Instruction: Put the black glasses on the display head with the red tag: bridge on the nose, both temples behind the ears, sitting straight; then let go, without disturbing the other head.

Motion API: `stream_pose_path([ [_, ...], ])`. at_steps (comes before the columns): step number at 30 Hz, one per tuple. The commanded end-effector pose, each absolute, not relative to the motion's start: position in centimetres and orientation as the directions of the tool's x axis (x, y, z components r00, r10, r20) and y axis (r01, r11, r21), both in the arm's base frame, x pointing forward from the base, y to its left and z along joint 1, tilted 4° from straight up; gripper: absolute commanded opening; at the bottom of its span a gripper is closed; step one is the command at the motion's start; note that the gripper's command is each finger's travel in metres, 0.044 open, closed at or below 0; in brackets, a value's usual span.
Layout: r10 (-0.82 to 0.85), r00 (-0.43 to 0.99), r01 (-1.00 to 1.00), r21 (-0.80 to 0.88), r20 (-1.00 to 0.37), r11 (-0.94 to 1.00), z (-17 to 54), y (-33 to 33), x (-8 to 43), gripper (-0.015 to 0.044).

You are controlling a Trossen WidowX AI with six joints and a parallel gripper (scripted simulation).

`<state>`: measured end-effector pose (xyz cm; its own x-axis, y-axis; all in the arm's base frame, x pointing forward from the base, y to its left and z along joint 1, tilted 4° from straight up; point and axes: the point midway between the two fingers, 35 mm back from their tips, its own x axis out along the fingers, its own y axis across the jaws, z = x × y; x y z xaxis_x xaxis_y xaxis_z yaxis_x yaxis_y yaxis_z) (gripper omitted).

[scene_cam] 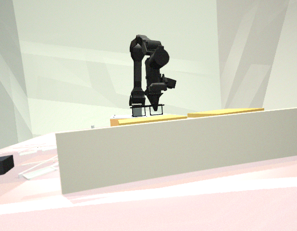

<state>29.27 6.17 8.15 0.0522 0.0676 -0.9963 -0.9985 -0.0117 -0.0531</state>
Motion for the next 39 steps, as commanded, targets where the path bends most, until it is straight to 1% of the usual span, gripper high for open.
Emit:
stream_pose_path([
  [1,0.067,0.050,-0.999,-0.051,-0.997,-0.013,8.1,4.3,29.4,0.0000],
  [20,0.055,0.047,-0.999,-0.048,-0.997,-0.014,7.4,-5.3,28.9,0.0000],
  [39,0.051,0.045,-0.999,-0.045,-0.998,-0.014,6.7,-14.2,25.2,0.0000],
])
